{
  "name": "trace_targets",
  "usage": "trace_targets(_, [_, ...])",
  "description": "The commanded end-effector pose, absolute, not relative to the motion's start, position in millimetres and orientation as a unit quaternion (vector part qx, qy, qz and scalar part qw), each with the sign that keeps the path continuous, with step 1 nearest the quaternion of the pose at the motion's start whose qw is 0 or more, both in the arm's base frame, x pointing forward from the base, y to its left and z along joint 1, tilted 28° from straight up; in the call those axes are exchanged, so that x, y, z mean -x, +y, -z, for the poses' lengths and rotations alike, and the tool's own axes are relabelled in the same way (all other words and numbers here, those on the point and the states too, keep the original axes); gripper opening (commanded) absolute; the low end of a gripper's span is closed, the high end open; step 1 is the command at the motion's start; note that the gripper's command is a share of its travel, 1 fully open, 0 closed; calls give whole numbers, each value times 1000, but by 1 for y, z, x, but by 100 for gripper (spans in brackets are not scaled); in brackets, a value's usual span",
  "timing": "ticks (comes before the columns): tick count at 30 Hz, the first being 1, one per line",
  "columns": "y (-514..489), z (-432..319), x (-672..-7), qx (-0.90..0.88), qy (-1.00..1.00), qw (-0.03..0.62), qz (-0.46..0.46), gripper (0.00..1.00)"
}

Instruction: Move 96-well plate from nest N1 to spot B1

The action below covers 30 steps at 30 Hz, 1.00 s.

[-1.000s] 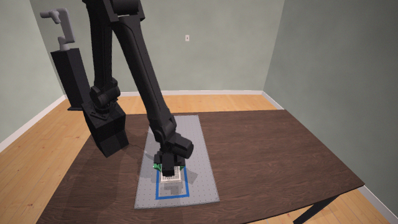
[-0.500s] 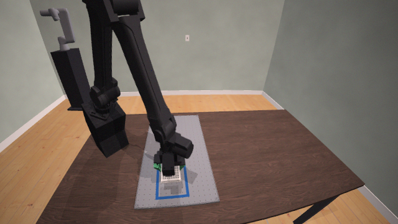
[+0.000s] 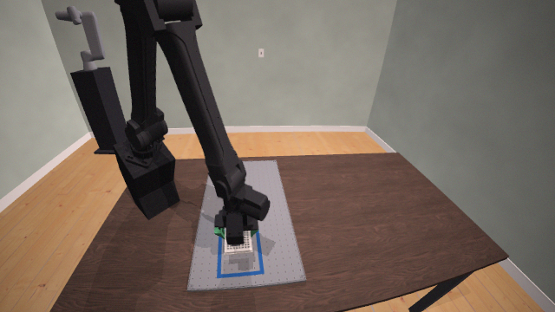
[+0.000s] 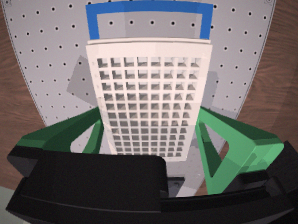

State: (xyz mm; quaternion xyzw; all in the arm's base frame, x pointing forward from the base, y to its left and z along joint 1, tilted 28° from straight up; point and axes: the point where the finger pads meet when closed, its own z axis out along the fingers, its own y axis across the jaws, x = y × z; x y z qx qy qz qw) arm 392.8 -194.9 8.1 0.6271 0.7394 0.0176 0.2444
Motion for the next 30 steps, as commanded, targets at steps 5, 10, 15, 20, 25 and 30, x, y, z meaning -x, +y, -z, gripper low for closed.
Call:
trace_targets(5, [-191, -8, -394, -623, 743, 243, -16, 0])
trace_targets(10, [-199, -4, -403, -622, 741, 252, -18, 0])
trace_targets(15, [-204, -2, -406, -623, 739, 255, -18, 0])
trace_targets(20, [-208, 6, -409, -624, 738, 255, -18, 0])
trace_targets(25, [-210, 15, -409, -625, 739, 252, -17, 0])
trace_targets(30, [-211, 21, -414, -623, 740, 253, -18, 0])
